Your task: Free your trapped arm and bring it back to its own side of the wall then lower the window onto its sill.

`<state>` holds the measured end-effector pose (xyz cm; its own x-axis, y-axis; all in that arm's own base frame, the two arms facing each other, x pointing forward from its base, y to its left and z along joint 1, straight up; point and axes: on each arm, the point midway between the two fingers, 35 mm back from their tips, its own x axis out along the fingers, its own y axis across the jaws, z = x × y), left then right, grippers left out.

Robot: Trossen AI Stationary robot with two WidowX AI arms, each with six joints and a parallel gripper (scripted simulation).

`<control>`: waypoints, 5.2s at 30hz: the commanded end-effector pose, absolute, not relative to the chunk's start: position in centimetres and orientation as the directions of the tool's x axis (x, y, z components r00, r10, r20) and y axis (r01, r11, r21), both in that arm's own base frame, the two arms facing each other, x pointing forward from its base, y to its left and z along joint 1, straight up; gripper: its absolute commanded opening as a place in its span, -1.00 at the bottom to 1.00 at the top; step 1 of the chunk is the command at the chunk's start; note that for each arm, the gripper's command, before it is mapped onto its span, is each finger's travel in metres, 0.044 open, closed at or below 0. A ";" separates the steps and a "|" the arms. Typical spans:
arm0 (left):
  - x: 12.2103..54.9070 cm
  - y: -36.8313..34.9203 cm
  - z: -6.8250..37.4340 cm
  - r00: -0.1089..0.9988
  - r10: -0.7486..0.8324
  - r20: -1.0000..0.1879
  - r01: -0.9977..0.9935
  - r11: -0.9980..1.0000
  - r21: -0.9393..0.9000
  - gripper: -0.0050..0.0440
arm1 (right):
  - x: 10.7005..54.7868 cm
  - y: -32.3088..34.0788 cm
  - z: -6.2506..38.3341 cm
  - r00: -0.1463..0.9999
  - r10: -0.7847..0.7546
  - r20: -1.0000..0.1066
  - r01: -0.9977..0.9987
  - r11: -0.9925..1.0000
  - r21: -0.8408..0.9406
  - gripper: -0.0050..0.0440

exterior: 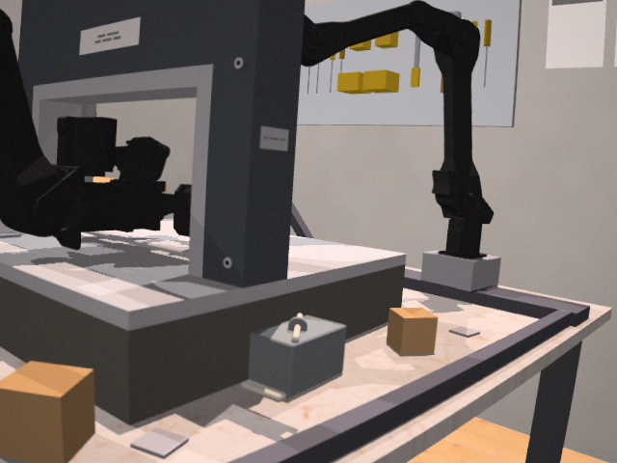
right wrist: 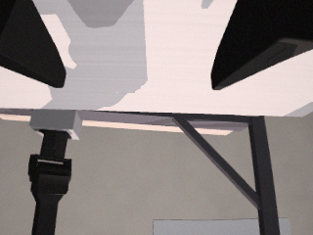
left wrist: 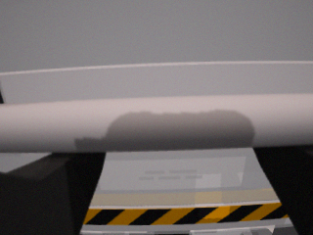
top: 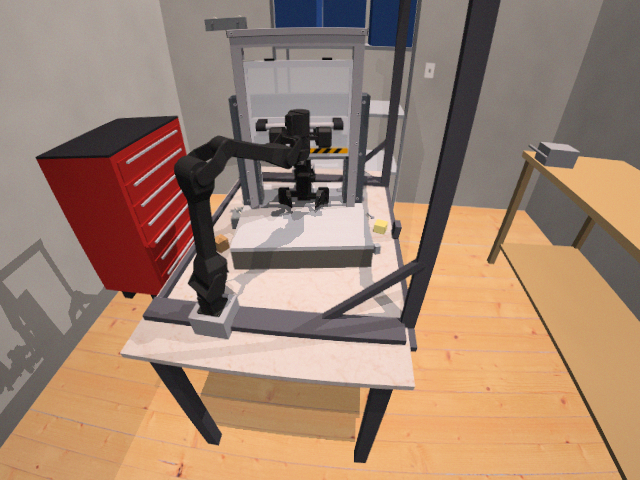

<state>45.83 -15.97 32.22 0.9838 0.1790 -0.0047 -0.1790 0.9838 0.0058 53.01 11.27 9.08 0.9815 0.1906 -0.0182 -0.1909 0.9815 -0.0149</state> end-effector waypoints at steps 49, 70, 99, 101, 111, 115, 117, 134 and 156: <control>44.6 -15.2 40.6 0.973 0.175 0.150 -0.160 0.981 -0.107 0.84 | 42.8 9.3 10.2 0.982 0.188 0.012 -0.188 0.982 -0.012 0.84; 44.6 -15.2 40.6 0.973 0.175 0.150 -0.160 0.981 -0.107 0.84 | 39.1 8.6 10.5 0.982 0.188 0.007 -0.188 0.982 -0.008 0.84; 44.6 -15.2 40.6 0.973 0.175 0.150 -0.160 0.981 -0.107 0.84 | 36.8 7.0 15.7 0.987 0.162 -0.015 -0.163 0.987 -0.007 0.84; 44.6 -15.2 40.6 0.973 0.175 0.150 -0.160 0.981 -0.107 0.84 | 36.4 6.8 16.4 0.987 0.159 -0.017 -0.159 0.987 -0.007 0.84; 44.6 -15.2 40.6 0.973 0.175 0.150 -0.160 0.981 -0.107 0.84 | 35.0 6.0 18.9 0.989 0.147 -0.002 -0.147 0.989 -0.005 0.84; 44.6 -15.2 40.6 0.973 0.175 0.150 -0.160 0.981 -0.107 0.84 | 33.9 5.6 19.8 0.990 0.143 -0.012 -0.143 0.990 -0.005 0.84; 44.6 -15.2 40.6 0.973 0.175 0.150 -0.160 0.981 -0.107 0.84 | 33.3 5.4 20.3 0.990 0.140 -0.012 -0.140 0.990 -0.005 0.84; 44.6 -15.2 40.6 0.973 0.175 0.150 -0.160 0.981 -0.107 0.84 | 31.8 0.4 32.8 0.997 0.020 0.069 -0.020 1.000 0.004 0.84; 44.6 -15.2 40.2 0.973 0.175 0.150 -0.160 0.981 -0.107 0.84 | 31.3 0.0 33.6 0.996 -0.003 0.085 0.003 1.000 -0.004 0.84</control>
<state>45.83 -15.97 32.23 0.9838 0.1790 -0.0043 -0.1790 0.9838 0.0055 31.63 0.02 32.18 0.9989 0.0012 0.0473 -0.0012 1.0000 -0.0002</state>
